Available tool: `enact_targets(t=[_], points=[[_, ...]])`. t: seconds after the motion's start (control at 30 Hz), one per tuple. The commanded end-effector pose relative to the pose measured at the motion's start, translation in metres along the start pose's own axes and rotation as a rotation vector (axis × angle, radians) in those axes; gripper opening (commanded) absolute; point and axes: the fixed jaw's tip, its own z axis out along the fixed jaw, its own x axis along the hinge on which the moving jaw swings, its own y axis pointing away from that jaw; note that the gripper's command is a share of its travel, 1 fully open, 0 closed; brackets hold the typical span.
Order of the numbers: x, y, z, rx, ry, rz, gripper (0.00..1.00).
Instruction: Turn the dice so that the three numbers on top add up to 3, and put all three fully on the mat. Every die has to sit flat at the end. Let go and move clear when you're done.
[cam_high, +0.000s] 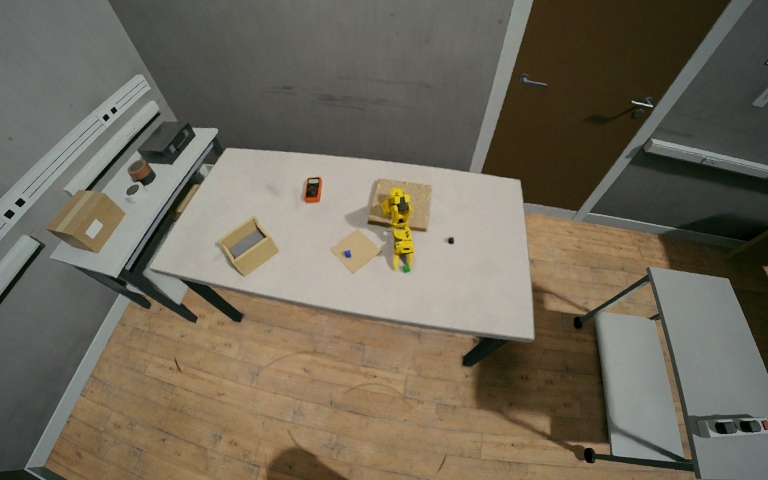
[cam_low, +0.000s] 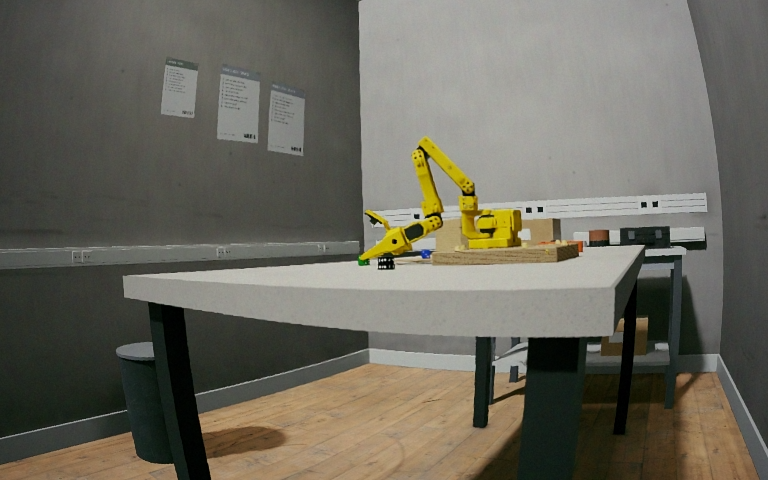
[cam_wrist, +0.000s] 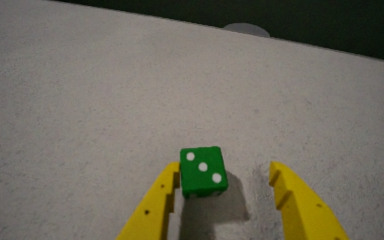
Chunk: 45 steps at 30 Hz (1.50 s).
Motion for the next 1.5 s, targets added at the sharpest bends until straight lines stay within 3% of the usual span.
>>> enact_targets(t=[0.0, 0.33, 0.97, 1.47], points=[[0.001, 0.002, 0.0, -0.006, -0.002, -0.01, 0.29], [-0.002, 0.002, 0.0, -0.006, -0.002, -0.01, 0.29], [-0.042, 0.002, -0.016, -0.005, -0.002, -0.01, 0.29], [-0.045, 0.002, -0.018, -0.005, -0.002, -0.01, 0.29]])
